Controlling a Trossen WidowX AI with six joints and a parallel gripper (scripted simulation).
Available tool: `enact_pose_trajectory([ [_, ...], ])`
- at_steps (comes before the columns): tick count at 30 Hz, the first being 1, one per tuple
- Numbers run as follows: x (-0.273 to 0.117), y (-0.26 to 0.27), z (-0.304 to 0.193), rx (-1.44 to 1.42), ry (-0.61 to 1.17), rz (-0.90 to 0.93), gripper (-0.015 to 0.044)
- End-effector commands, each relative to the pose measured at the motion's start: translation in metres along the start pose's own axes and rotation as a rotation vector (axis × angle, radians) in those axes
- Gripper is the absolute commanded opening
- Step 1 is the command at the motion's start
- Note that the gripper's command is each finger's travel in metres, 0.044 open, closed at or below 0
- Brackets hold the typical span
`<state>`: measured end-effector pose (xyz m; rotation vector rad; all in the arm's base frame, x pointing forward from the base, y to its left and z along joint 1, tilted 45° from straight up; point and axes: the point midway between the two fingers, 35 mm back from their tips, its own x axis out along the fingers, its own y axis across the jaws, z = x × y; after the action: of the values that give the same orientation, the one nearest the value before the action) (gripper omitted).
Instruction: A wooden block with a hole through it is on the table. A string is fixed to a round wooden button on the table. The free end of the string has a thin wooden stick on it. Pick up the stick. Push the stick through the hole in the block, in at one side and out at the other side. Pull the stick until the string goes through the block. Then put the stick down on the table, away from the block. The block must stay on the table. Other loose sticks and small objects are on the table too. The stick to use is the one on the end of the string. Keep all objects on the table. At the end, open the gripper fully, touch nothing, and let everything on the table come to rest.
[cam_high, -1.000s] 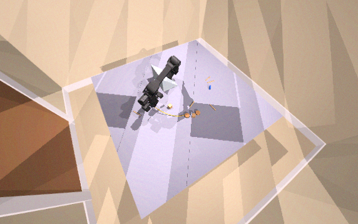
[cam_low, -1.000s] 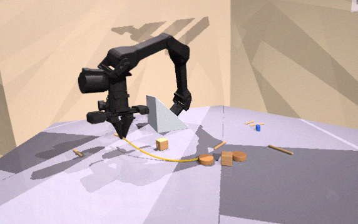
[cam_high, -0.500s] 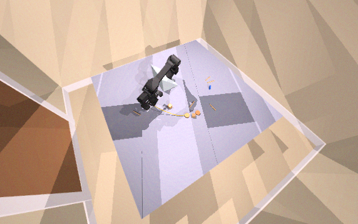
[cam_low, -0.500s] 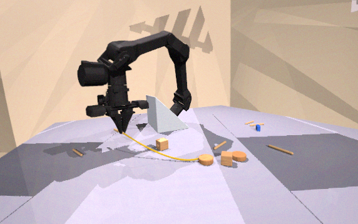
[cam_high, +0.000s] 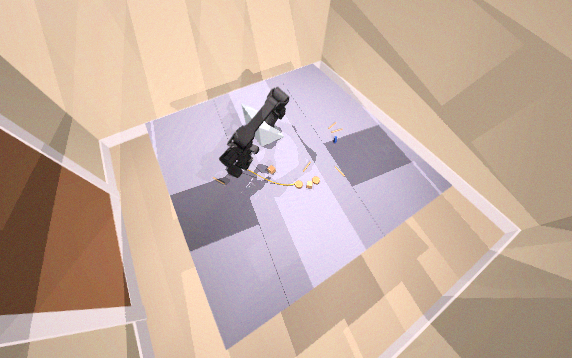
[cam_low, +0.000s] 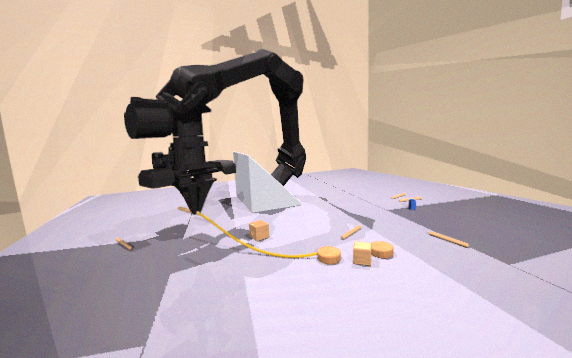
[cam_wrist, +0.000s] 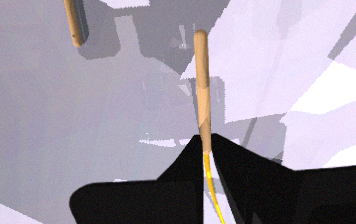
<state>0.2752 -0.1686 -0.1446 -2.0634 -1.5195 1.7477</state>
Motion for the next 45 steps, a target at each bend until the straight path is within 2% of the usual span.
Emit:
enact_pose_trajectory([
  [1,-0.001,0.000,-0.005,-0.124,0.004,0.001,0.0000],
  [45,-0.002,-0.001,-0.051,-1.751,0.000,0.006,0.0000],
])
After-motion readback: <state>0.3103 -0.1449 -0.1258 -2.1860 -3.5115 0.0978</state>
